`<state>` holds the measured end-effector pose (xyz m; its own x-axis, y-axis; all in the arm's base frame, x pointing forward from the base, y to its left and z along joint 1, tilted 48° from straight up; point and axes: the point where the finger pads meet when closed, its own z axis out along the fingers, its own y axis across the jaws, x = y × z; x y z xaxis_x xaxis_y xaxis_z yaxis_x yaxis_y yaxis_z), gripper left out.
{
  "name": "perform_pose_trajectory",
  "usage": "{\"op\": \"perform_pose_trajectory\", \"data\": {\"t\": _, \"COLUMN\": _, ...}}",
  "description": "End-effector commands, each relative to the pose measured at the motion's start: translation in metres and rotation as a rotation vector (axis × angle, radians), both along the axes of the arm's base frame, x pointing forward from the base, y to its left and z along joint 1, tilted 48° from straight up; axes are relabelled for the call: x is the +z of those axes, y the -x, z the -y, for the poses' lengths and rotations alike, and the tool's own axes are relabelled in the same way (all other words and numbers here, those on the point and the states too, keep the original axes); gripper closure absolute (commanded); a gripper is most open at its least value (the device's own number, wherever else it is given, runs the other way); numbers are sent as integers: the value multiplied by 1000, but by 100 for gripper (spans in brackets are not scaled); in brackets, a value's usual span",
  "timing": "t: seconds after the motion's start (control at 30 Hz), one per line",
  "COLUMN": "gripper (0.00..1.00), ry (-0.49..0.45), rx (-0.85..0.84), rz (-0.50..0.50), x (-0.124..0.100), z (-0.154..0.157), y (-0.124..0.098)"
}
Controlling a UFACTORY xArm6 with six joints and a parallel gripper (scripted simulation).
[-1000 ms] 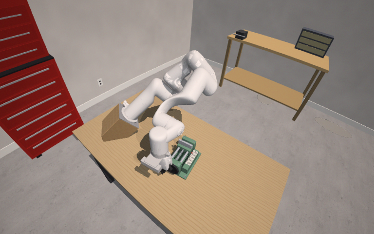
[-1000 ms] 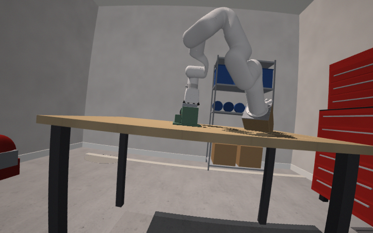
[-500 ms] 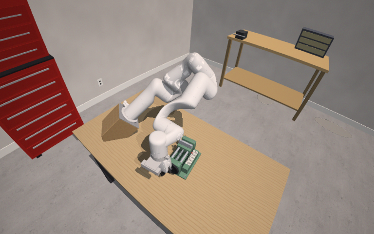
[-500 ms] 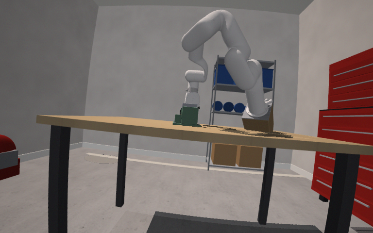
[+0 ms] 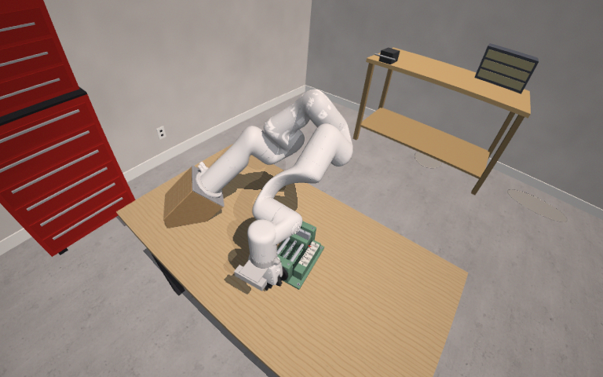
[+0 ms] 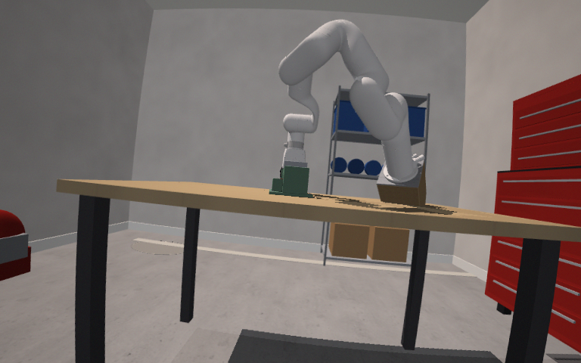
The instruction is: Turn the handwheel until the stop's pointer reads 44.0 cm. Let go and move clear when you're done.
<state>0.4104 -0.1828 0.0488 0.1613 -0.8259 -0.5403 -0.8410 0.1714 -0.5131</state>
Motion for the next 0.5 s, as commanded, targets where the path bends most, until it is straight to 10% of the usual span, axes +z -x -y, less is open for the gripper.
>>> {"op": "perform_pose_trajectory", "data": {"t": 0.0, "gripper": 94, "ry": 2, "rx": -1, "rz": 3, "x": 6, "z": 3, "y": -13}}
{"op": "perform_pose_trajectory", "data": {"t": 0.47, "gripper": 94, "ry": 2, "rx": -1, "rz": 3, "x": 27, "z": 13, "y": -26}}
